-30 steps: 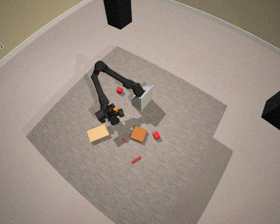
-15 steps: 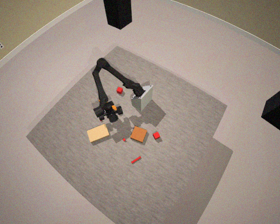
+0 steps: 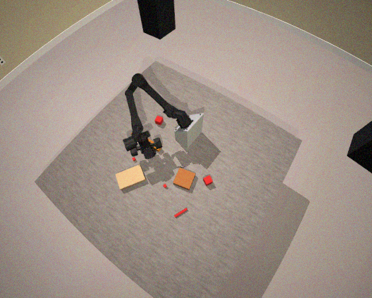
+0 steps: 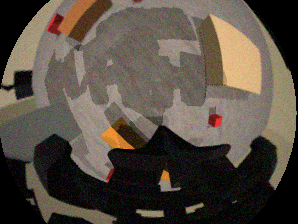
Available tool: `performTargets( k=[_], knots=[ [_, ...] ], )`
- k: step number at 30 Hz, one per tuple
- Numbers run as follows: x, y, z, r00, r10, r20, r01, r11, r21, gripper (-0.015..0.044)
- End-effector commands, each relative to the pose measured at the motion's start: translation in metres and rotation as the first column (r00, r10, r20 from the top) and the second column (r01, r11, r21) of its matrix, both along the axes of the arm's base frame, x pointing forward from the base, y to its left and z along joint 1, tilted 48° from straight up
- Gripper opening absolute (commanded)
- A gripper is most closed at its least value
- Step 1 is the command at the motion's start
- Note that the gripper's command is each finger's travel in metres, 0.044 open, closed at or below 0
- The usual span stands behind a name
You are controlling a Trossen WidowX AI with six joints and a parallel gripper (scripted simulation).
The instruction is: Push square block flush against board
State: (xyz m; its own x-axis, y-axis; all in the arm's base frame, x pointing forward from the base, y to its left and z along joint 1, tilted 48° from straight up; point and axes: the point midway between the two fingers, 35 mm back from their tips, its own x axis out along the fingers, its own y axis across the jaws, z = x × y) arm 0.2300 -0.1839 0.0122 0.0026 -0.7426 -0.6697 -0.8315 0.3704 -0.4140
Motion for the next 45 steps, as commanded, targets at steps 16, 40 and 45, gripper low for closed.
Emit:
performTargets(
  k=[16,40,45],
  knots=[
    [0.002,0.004,-0.005,1.0,-0.001,-0.004,0.001,1.0,0.004,0.0],
    [0.019,0.037,-0.01,1.0,0.001,-0.004,-0.001,1.0,0.006,0.0],
    [0.017,0.062,0.014,1.0,0.001,-0.003,-0.001,1.0,-0.001,0.0]
  ],
)
